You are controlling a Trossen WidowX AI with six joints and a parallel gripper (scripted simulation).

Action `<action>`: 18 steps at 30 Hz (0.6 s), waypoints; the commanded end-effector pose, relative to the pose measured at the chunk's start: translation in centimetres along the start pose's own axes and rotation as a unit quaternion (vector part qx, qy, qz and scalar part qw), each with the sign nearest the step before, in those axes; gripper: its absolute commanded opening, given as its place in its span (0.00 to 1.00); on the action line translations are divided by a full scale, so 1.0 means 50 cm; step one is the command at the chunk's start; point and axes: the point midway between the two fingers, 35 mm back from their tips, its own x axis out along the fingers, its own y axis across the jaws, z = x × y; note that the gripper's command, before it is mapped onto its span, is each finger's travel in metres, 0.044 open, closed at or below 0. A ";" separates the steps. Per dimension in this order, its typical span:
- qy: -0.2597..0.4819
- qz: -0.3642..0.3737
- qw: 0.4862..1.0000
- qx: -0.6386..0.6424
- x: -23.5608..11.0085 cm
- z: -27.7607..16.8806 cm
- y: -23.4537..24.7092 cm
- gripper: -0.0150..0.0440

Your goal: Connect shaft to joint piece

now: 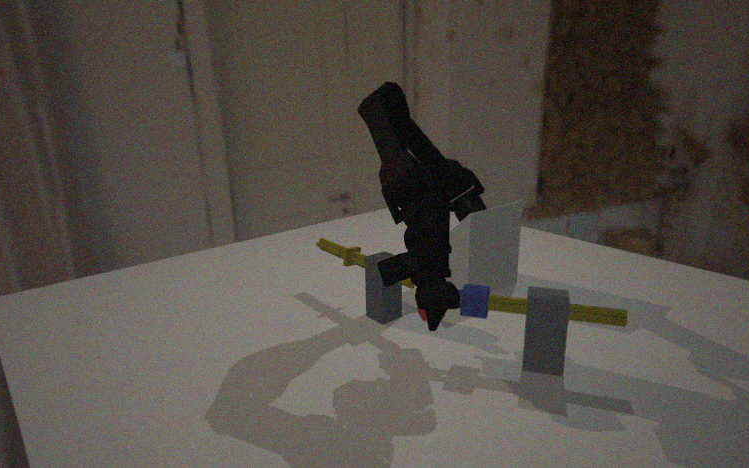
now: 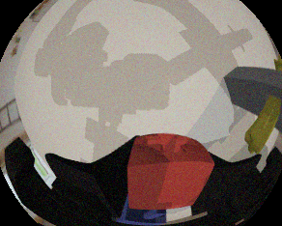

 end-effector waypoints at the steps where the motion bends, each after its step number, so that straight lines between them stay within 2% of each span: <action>1: 0.000 0.000 1.000 0.000 0.000 0.000 0.000 0.25; 18: -0.024 -0.005 0.991 0.130 -0.003 -0.002 -0.018 0.25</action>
